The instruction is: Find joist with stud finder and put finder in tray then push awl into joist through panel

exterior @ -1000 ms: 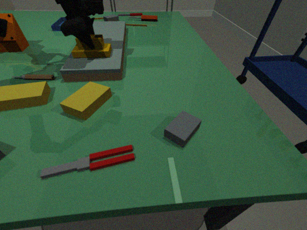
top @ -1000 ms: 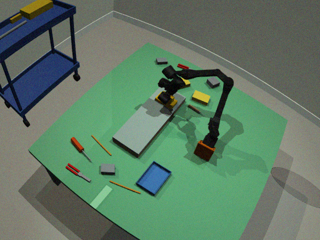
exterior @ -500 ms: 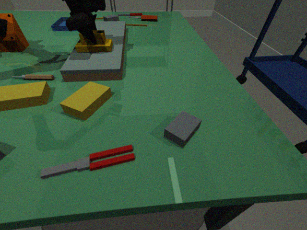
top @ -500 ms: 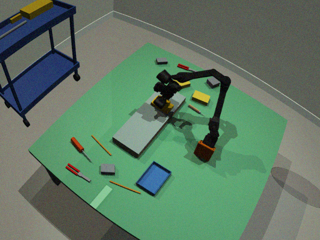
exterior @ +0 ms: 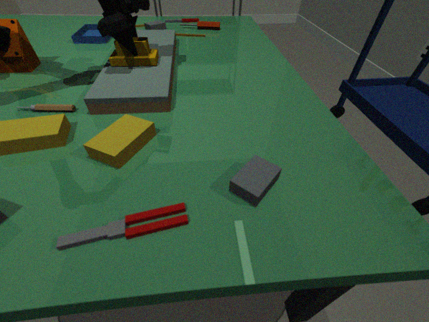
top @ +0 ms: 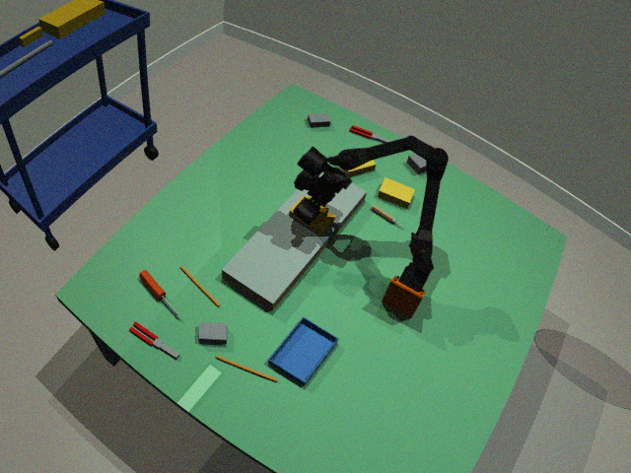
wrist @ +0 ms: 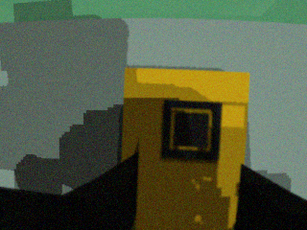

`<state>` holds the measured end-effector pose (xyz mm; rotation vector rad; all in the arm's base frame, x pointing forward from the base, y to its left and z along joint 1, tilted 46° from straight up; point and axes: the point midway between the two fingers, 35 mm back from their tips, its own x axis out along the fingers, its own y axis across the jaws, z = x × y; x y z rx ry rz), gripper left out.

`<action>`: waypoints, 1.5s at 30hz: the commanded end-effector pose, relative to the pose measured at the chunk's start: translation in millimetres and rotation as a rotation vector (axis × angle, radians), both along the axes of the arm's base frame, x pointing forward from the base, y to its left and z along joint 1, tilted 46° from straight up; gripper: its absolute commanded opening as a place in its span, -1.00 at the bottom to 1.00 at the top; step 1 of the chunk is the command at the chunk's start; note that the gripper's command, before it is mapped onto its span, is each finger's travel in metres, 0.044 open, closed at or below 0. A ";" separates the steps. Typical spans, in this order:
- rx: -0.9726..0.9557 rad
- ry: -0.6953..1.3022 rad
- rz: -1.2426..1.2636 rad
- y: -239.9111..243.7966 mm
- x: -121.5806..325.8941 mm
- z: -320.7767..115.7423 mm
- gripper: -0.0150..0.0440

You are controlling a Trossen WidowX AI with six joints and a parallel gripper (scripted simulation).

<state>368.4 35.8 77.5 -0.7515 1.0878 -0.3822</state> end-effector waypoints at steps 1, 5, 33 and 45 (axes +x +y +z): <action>0.002 0.005 0.004 11.7 -1.8 -12.7 -0.49; 0.003 0.005 0.004 20.1 -2.8 -21.2 -0.49; 0.008 0.005 0.004 79.2 -10.1 -80.5 -0.49; 0.010 0.004 0.004 104.6 -13.2 -105.6 -0.49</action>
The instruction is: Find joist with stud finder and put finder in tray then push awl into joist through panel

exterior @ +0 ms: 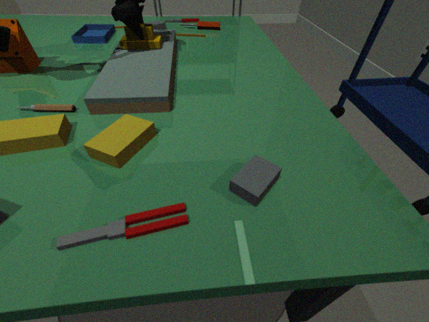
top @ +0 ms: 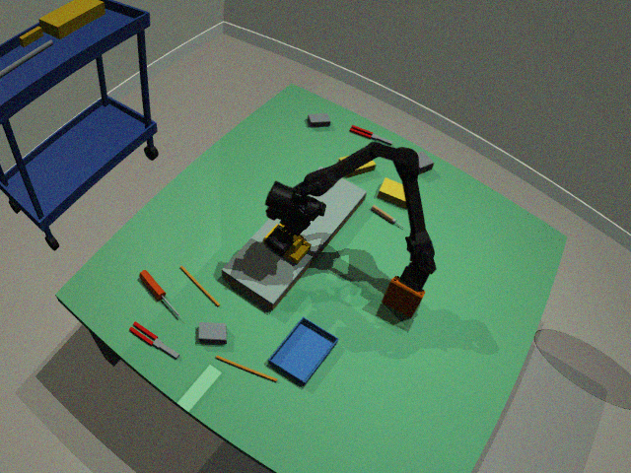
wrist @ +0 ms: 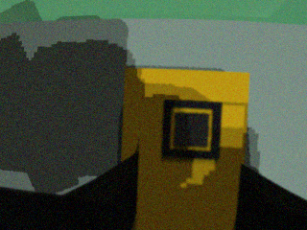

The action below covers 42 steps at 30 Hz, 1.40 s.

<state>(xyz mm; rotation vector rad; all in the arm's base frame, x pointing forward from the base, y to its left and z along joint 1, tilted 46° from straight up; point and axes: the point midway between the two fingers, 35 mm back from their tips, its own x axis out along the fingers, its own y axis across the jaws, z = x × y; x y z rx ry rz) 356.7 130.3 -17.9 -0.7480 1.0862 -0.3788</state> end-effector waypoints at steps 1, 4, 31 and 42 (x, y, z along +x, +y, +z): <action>0.006 0.006 0.003 12.2 -1.7 -12.3 -0.49; 0.006 0.006 0.003 18.6 -2.5 -18.6 -0.49; 0.012 0.005 0.003 76.3 -9.4 -74.4 -0.49; 0.009 0.002 0.003 82.8 -9.9 -80.0 -0.49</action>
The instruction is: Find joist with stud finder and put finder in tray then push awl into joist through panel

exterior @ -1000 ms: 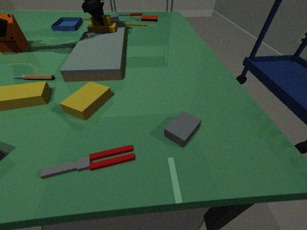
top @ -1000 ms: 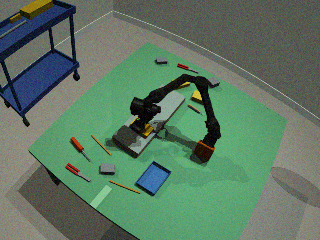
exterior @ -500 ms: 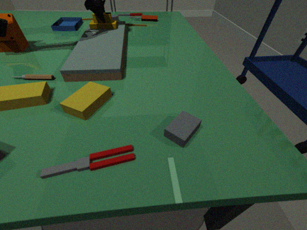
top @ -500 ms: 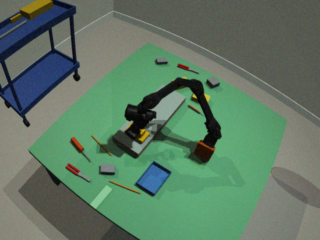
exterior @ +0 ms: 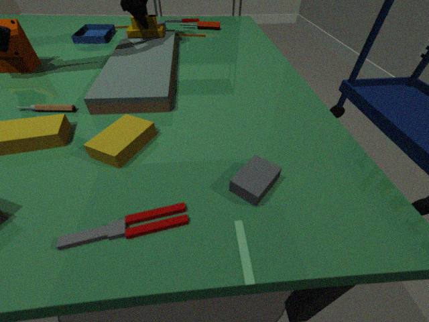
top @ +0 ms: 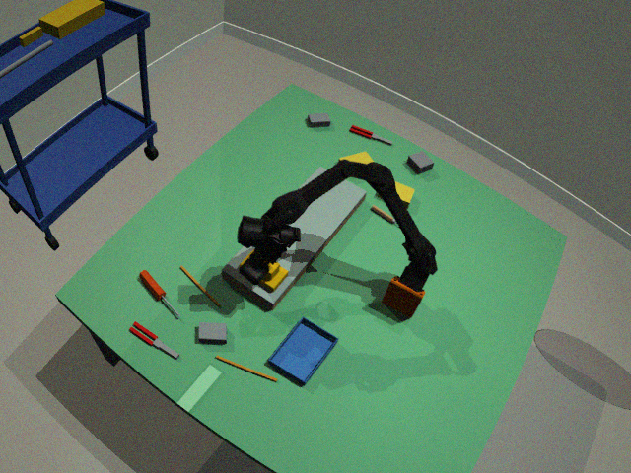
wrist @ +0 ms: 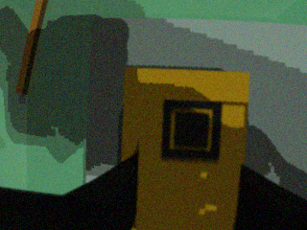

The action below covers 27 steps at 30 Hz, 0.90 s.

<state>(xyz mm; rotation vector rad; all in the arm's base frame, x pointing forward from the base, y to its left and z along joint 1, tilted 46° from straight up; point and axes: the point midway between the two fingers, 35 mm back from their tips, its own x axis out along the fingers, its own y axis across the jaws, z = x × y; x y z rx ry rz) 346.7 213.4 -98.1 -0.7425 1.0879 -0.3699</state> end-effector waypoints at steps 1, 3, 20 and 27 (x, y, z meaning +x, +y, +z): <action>0.000 0.000 0.000 -0.3 0.1 0.2 -0.49; 0.000 0.000 0.000 -0.3 0.1 0.2 -0.49; 0.002 0.003 -0.001 -21.3 2.3 19.8 -0.49; 0.000 0.003 -0.001 -36.3 4.1 34.3 -0.49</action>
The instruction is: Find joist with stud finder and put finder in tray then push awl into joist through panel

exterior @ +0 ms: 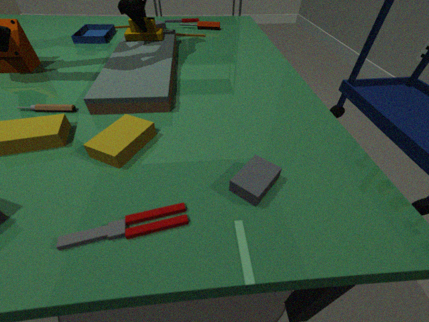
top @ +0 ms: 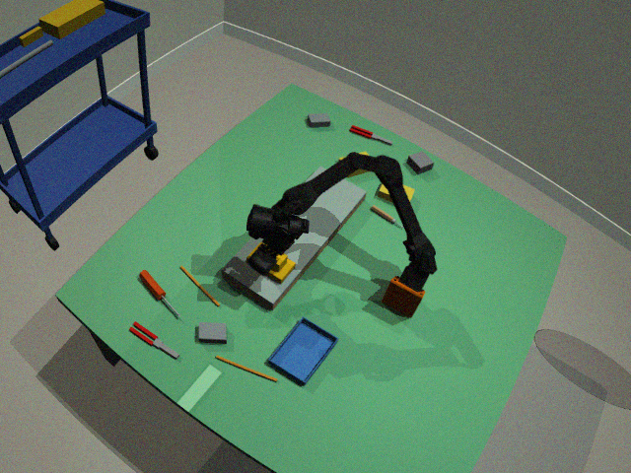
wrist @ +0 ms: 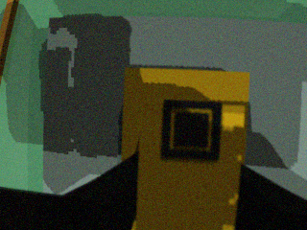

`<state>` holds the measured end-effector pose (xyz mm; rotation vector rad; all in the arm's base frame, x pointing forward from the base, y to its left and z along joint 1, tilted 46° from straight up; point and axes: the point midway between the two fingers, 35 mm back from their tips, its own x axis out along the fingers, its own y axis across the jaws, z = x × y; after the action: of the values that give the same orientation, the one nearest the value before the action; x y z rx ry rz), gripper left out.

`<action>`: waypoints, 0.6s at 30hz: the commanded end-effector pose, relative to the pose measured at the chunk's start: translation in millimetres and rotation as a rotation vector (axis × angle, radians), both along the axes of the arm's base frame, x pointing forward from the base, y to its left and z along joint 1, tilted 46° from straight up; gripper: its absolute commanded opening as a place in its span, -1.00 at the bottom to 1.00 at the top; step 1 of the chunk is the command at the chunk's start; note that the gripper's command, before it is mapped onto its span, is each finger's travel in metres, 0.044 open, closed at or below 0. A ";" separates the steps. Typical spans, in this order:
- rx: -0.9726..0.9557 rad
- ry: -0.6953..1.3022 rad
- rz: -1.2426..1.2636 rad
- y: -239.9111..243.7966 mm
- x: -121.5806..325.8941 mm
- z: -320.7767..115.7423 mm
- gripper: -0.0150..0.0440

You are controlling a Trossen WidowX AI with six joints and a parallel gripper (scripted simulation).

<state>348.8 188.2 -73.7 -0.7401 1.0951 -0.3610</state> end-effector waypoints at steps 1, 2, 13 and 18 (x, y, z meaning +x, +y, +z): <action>-0.007 -0.005 -0.004 -13.2 2.3 12.0 -0.49; -0.007 -0.005 -0.004 -15.4 2.5 14.0 -0.49; -0.009 -0.005 -0.004 -38.8 5.4 36.8 -0.49; -0.010 -0.004 -0.004 -49.4 6.7 47.3 -0.49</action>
<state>354.1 149.9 -36.3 -0.7427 1.0954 -0.3629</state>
